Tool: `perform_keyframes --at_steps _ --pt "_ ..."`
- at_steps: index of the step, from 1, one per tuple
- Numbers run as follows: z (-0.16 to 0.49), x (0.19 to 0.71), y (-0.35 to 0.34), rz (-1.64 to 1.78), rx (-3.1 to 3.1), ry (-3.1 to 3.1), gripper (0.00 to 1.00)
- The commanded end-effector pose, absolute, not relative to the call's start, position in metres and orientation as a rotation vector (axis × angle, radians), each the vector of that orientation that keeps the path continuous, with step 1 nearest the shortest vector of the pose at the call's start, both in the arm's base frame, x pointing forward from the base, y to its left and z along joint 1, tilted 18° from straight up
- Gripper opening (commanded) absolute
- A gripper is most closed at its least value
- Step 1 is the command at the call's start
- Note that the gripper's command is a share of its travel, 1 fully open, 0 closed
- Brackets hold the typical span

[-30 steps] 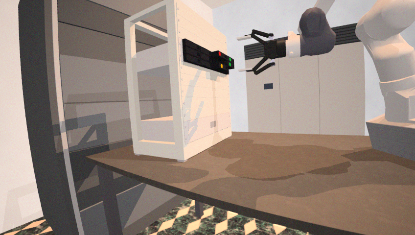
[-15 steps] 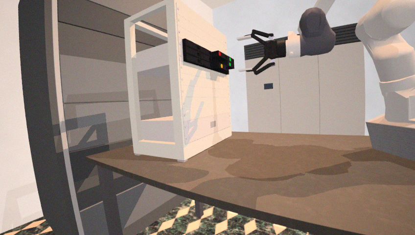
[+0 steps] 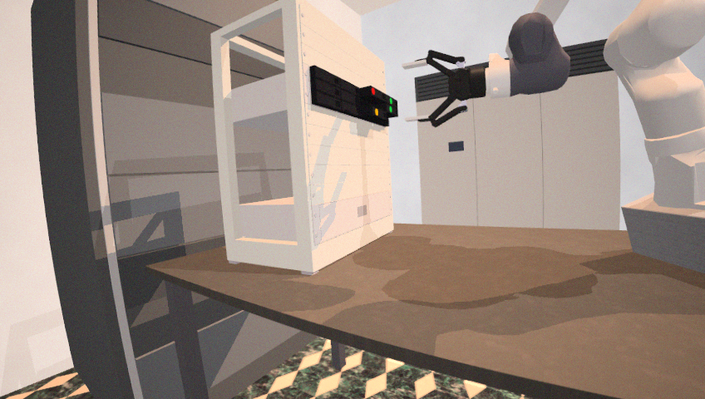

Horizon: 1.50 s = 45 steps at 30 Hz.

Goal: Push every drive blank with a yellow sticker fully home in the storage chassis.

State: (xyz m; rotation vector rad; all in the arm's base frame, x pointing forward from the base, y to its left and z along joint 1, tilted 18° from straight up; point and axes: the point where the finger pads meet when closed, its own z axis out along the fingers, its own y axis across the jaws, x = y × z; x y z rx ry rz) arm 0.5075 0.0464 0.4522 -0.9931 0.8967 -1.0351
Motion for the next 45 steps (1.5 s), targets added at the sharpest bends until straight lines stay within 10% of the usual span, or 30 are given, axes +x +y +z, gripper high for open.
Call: perform_keyframes --at_steps 1,45 --pt "0.453 0.508 0.045 -1.038 -0.988 0.901 1.00" --pt "0.452 0.515 0.034 -1.048 -0.988 0.923 1.00"
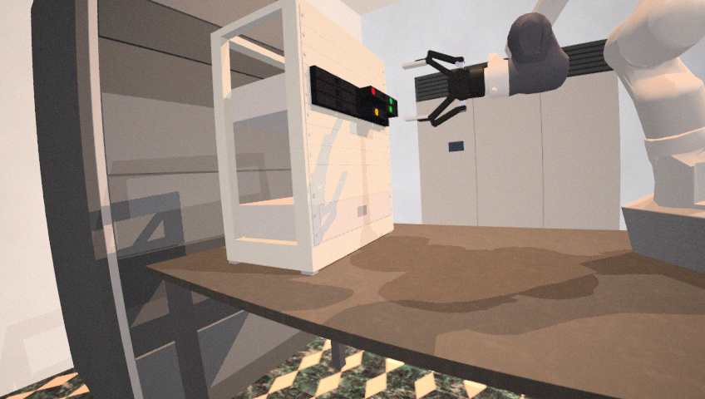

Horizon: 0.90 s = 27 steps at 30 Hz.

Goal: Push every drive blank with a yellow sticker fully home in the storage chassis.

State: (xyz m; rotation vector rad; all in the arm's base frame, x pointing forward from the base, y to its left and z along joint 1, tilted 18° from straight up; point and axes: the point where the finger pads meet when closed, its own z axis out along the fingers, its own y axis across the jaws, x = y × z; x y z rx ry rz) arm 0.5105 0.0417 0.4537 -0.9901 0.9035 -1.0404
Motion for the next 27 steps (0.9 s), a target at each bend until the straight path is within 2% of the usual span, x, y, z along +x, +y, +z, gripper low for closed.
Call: perform_keyframes --at_steps 1,27 --pt "0.451 0.517 0.030 -1.048 -0.988 0.929 1.00" --pt "0.437 0.572 -0.060 -1.047 -0.989 0.931 1.00"
